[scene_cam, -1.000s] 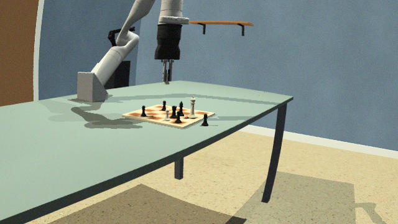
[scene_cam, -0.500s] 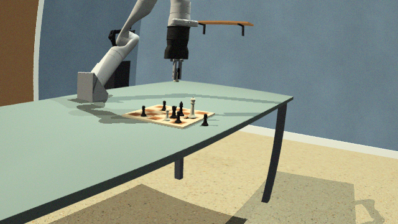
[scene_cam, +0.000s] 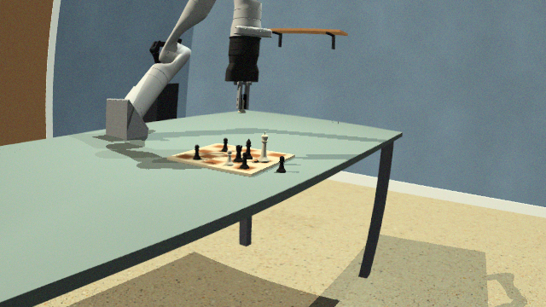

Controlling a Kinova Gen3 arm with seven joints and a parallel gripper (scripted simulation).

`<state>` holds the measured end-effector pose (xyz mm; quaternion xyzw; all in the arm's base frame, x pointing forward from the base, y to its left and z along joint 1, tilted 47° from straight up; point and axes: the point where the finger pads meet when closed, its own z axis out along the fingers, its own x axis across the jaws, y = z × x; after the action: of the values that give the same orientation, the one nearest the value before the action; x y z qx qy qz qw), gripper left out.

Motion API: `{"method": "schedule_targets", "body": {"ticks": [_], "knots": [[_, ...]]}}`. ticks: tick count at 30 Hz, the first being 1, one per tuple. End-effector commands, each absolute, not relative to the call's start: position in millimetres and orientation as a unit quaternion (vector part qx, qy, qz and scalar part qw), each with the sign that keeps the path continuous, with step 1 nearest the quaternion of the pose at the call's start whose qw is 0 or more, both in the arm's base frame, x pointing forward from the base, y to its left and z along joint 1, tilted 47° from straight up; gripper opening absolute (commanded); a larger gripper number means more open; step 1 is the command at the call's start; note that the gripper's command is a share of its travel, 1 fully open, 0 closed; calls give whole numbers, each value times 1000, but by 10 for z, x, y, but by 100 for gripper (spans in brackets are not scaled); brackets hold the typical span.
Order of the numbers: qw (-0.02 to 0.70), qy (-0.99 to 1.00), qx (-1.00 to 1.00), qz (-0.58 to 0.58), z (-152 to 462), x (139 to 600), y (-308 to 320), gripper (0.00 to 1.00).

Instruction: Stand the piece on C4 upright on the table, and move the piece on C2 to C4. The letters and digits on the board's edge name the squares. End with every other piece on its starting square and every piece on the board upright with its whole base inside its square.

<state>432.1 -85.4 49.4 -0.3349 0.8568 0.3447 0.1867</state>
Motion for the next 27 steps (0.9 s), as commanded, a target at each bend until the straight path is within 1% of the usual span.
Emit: {"method": "schedule_targets", "body": {"ticks": [1,13,27], "knots": [[188,857,-331,346,451,4348,-771,0],[189,857,-331,346,83,4399,-381,0],[190,857,-331,346,-116,4440,-179,0]]}}
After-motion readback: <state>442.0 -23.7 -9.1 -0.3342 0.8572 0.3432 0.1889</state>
